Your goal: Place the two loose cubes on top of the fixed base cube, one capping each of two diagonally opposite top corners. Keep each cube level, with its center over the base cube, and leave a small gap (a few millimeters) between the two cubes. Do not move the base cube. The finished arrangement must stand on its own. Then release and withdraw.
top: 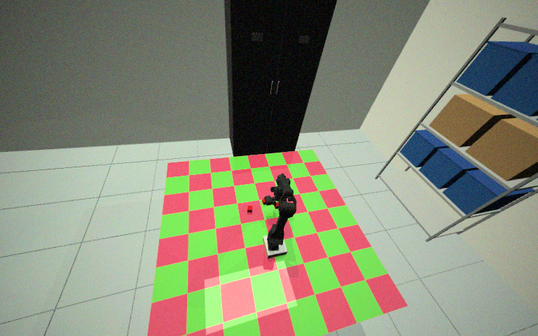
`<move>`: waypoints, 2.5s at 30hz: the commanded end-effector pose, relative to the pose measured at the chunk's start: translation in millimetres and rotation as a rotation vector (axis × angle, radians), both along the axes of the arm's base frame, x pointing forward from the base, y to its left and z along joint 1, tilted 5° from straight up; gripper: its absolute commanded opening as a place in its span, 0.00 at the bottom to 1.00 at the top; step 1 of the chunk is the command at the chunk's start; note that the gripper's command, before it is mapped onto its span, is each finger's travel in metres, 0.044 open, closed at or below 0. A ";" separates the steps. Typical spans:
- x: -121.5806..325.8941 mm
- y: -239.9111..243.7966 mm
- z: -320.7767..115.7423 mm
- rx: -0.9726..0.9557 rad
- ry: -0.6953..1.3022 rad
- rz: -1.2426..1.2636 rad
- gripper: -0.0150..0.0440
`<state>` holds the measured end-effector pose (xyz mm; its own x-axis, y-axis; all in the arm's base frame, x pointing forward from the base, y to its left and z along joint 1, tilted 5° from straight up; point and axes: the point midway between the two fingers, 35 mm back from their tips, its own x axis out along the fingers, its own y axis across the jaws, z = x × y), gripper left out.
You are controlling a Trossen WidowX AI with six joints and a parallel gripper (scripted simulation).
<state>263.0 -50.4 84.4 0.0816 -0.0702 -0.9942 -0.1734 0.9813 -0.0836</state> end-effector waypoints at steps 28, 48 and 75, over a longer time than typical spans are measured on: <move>3.0 30.9 46.4 0.023 -0.015 -0.196 0.43; 19.7 86.3 28.7 0.060 -0.038 -0.566 0.43; 20.7 168.5 2.1 0.106 -0.068 -1.062 0.43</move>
<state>284.5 107.4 90.3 0.0819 -0.0475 -0.9955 0.7362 0.6762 0.0283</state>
